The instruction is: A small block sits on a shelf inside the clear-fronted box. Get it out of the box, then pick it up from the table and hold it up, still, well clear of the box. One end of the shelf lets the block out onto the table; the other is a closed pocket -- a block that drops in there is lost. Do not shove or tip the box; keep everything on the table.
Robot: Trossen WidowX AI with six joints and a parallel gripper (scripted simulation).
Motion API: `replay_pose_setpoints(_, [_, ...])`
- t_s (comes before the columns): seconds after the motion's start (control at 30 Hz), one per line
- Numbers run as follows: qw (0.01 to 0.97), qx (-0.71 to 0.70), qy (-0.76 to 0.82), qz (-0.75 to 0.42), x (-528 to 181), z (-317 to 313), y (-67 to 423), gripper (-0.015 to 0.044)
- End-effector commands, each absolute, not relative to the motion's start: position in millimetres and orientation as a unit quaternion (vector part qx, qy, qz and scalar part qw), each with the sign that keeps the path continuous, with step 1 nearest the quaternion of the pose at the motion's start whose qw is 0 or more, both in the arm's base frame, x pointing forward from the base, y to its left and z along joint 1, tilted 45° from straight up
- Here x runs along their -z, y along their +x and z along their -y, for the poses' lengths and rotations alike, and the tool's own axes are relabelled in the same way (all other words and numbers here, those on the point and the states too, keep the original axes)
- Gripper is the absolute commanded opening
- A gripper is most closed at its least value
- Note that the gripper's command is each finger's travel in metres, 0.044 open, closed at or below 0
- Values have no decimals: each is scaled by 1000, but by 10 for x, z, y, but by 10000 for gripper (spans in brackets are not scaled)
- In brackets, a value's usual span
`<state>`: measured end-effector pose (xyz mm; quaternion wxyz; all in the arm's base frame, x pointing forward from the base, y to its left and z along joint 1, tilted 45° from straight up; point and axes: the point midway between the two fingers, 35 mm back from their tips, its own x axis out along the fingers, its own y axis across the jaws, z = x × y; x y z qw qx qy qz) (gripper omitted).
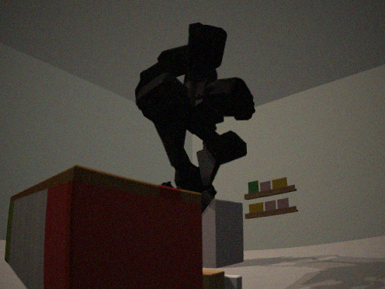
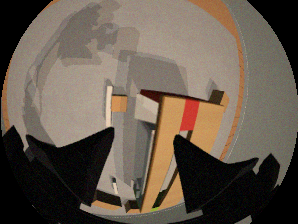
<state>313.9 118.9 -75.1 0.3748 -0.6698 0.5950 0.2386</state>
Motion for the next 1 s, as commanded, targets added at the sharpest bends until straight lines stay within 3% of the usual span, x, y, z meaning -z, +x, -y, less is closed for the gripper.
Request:
replay_pose_setpoints(0.0, [18, -430, -794, -430, 785, -1238, 3069, 285])
replay_pose_setpoints(0.4, [-254, -518, -769, -273, 791, -1288, 3028, 285])
replay_pose_setpoints(0.97, [-265, -521, -766, -266, 791, -1289, 3027, 285])
